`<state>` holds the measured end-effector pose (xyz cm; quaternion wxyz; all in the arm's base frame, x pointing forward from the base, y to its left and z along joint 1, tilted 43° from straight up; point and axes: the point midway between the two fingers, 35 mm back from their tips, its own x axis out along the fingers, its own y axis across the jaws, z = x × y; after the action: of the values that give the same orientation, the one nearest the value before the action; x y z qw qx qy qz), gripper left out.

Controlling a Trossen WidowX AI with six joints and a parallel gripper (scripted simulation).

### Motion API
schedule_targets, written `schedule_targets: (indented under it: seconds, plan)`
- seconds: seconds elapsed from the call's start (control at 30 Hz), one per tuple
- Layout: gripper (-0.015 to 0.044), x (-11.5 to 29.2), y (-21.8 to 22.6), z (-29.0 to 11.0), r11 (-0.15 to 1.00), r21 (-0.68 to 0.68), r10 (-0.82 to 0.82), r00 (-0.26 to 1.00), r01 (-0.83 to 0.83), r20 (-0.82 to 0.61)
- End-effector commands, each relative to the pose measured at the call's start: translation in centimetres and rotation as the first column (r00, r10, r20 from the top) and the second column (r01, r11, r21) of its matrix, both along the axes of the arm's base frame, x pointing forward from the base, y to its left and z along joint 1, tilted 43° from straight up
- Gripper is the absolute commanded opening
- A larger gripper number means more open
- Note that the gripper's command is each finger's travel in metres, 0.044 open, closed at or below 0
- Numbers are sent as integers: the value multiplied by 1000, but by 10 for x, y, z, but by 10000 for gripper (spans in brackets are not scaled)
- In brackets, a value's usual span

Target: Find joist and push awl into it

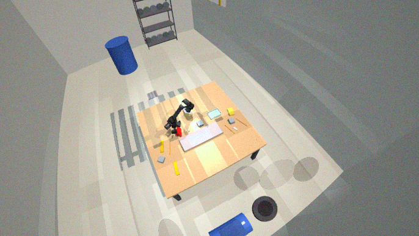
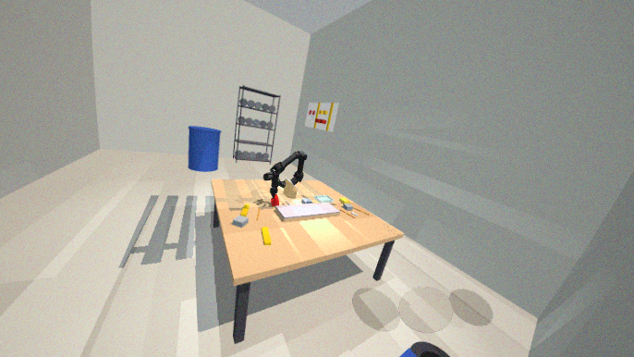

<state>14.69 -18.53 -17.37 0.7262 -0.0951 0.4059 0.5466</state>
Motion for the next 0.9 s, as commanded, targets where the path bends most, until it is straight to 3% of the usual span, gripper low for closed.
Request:
schedule_targets:
  seconds: [0.0,0.87]
  plan:
    - [440,1,-7,-3,1000,9,25,994,-26,105]
    - [440,5,8,-22,1000,10,25,994,-26,106]
